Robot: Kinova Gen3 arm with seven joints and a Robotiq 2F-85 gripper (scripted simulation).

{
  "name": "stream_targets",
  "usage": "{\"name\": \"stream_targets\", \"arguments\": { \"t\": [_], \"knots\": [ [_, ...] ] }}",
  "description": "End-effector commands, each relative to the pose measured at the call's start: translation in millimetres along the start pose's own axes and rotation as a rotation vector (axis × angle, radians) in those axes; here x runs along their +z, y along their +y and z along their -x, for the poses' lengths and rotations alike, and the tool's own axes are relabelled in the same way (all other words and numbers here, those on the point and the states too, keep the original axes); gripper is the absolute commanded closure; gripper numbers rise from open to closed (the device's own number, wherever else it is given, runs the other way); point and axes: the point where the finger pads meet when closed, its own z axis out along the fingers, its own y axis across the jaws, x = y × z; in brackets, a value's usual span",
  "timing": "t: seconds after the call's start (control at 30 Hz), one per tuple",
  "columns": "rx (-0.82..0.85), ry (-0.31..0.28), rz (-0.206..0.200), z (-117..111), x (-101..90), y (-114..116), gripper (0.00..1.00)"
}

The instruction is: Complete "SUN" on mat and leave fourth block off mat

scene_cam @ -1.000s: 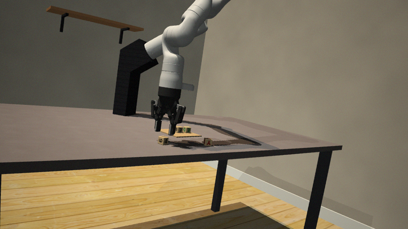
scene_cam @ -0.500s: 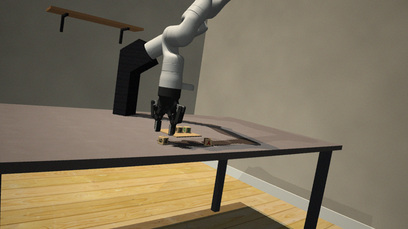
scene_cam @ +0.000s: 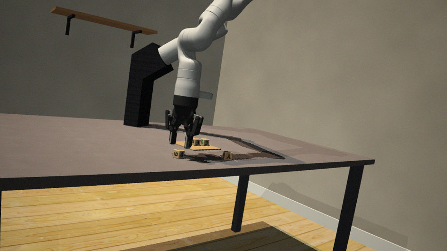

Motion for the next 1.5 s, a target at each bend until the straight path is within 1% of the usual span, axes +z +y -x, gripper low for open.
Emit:
{"name": "stream_targets", "arguments": {
  "t": [0.0, 0.63, 0.9, 1.27, 1.47],
  "knots": [
    [0.000, -0.002, 0.001, 1, -1.0, 0, 0.38],
    [0.000, -0.002, 0.001, 1, 0.1, 0, 0.38],
    [0.000, -0.002, 0.001, 1, 7.6, 0, 0.38],
    [0.000, -0.002, 0.001, 1, 27.6, 0, 0.38],
    [0.000, -0.002, 0.001, 1, 30.9, 0, 0.38]
  ]
}}
